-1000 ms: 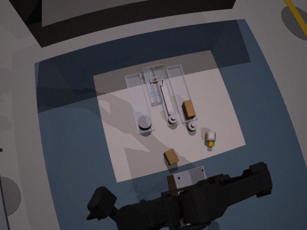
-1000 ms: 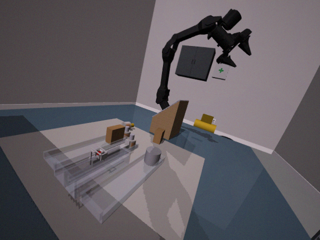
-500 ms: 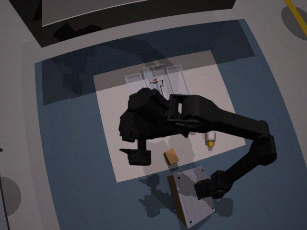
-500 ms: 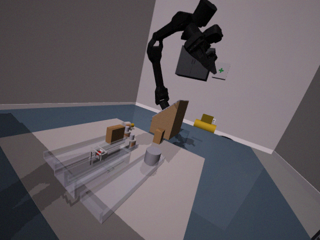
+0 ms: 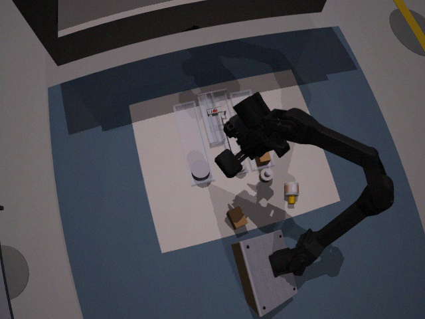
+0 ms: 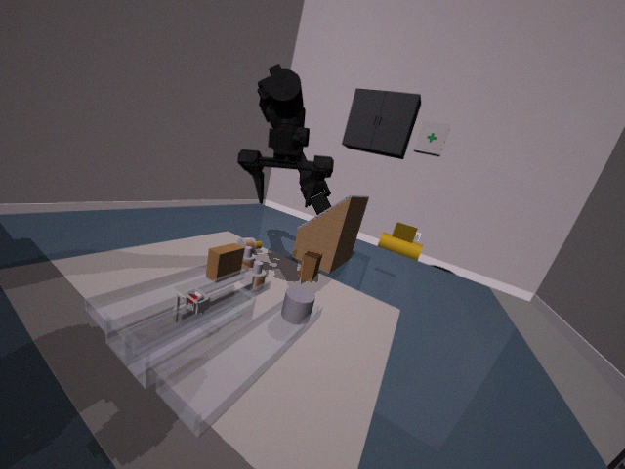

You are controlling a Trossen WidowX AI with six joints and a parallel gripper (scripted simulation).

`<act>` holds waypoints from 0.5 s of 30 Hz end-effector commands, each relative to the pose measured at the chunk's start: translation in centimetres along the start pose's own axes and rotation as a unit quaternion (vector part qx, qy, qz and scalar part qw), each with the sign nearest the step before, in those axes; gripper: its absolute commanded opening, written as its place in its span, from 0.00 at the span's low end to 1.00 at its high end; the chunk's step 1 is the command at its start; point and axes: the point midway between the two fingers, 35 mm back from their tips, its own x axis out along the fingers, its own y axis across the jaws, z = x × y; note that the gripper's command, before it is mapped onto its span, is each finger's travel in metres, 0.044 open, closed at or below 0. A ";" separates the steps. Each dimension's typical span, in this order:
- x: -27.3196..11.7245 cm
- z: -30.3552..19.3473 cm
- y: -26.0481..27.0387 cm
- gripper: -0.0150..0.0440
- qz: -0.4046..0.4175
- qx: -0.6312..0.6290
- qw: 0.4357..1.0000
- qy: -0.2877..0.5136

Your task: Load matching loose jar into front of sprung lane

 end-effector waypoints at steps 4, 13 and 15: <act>4.6 -8.2 -7.3 1.00 -0.084 0.171 0.977 0.098; 5.9 -11.4 -8.8 1.00 -0.114 0.224 0.959 0.131; 6.1 -11.4 -8.5 1.00 -0.114 0.224 0.959 0.131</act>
